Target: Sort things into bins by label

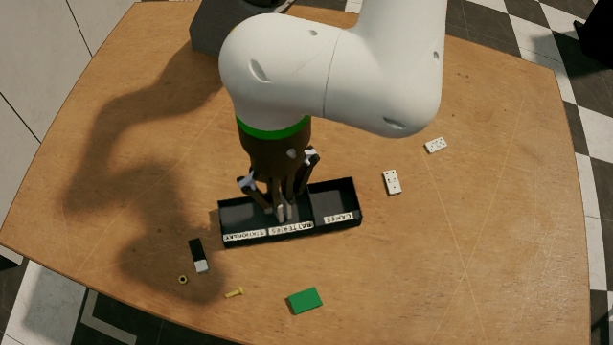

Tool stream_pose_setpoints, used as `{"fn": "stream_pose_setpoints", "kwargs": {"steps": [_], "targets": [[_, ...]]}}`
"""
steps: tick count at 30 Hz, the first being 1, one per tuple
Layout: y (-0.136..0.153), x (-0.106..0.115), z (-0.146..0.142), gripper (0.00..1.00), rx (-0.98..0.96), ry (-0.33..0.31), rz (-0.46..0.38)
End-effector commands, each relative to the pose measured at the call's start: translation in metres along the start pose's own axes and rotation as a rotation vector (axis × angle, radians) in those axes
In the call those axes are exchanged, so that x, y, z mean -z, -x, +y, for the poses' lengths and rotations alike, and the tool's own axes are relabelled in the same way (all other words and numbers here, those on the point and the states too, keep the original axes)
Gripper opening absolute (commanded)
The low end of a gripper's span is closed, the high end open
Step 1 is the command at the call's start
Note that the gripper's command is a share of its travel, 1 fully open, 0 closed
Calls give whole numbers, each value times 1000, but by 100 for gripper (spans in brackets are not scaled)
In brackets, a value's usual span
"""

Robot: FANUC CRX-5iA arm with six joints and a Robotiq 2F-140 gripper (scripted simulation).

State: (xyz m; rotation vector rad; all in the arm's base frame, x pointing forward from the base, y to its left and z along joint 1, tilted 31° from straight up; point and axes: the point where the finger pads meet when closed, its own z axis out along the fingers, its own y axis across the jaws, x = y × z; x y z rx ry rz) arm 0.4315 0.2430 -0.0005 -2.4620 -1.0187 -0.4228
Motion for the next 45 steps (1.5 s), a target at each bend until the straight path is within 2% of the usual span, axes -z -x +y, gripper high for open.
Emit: {"fn": "stream_pose_setpoints", "kwargs": {"steps": [1, 24, 45], "targets": [[0, 0, 0, 15, 0, 0, 0], [0, 0, 0, 15, 0, 0, 0], [0, 25, 0, 15, 0, 0, 0]]}}
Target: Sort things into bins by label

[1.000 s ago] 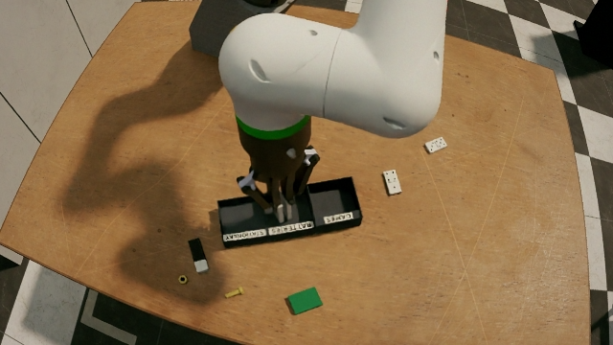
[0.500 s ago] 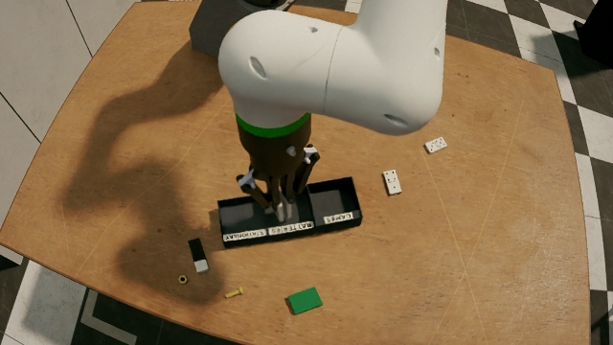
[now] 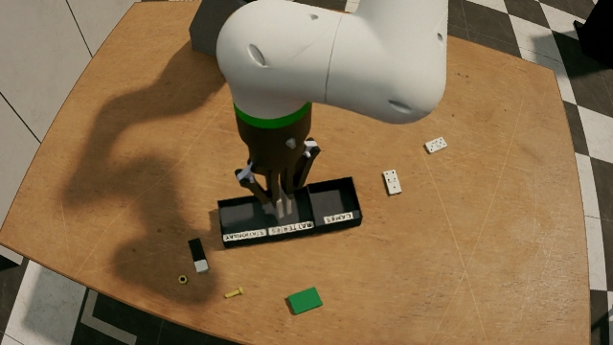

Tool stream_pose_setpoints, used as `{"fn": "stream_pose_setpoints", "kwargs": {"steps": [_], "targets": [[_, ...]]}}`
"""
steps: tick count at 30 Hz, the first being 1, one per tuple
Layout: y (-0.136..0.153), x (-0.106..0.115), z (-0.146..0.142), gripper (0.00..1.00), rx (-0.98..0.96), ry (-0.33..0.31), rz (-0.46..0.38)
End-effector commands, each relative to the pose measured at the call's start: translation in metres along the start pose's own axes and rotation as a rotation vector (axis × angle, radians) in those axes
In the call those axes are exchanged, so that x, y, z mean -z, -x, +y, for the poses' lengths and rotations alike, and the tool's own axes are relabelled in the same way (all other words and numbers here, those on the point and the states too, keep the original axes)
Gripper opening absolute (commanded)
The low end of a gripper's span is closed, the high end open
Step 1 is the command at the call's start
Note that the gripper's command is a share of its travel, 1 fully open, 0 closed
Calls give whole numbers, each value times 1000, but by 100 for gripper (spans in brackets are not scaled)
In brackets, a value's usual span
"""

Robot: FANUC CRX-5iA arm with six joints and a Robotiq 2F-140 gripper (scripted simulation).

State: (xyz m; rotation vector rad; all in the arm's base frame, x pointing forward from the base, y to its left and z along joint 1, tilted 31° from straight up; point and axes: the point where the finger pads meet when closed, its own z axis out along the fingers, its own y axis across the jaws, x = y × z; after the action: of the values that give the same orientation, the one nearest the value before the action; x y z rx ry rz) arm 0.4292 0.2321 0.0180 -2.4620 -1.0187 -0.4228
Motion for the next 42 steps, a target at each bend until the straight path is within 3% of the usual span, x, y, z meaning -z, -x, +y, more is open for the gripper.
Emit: {"fn": "stream_pose_setpoints", "kwargs": {"steps": [1, 11, 21, 33, 42], "targets": [[0, 5, 0, 15, 0, 0, 0], [0, 31, 0, 15, 0, 0, 0], [-7, 31, -24, 15, 0, 0, 0], [-22, 31, -81, 15, 0, 0, 0], [-22, 20, -81, 15, 0, 0, 0]]}}
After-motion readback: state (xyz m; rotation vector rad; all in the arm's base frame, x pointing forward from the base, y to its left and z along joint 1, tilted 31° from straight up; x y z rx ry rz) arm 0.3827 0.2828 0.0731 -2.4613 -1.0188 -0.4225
